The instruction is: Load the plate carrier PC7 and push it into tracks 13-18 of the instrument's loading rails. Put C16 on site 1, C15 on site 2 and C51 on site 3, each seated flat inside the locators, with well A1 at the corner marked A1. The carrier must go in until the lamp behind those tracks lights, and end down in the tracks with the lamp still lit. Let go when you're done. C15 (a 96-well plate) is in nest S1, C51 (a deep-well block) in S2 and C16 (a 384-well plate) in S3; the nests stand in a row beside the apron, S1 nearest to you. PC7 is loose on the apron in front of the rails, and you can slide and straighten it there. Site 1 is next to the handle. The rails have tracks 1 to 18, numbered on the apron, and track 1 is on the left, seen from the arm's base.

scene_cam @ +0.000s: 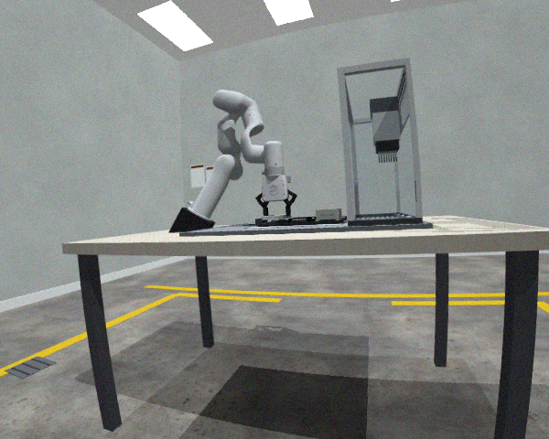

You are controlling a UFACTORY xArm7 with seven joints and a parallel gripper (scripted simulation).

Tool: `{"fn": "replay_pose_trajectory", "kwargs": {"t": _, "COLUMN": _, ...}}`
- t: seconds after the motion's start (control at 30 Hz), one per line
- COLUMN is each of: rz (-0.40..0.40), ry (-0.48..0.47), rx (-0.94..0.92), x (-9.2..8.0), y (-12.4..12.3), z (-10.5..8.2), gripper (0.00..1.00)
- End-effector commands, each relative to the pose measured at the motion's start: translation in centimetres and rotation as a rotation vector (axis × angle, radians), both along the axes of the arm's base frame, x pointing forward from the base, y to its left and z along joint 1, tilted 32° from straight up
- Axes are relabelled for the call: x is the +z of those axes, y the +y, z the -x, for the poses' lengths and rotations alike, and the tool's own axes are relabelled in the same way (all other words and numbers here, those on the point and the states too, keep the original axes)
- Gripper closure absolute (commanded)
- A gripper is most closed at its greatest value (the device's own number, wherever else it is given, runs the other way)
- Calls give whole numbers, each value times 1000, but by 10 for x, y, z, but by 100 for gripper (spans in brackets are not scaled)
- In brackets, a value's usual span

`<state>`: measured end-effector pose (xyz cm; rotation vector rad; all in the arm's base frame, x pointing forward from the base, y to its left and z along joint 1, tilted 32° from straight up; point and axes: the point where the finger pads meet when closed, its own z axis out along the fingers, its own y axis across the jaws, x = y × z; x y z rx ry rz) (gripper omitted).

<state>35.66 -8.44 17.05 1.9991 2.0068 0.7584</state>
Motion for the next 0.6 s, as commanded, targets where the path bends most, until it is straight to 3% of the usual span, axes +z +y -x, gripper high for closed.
{"fn": "replay_pose_trajectory", "kwargs": {"t": 0.0, "rz": 1, "ry": -3, "rx": -1, "x": 0, "y": 0, "z": -1, "gripper": 100}}
{"fn": "replay_pose_trajectory", "kwargs": {"t": 0.57, "rz": 1, "ry": -2, "rx": -1, "x": -7, "y": 1, "z": -5, "gripper": 100}}
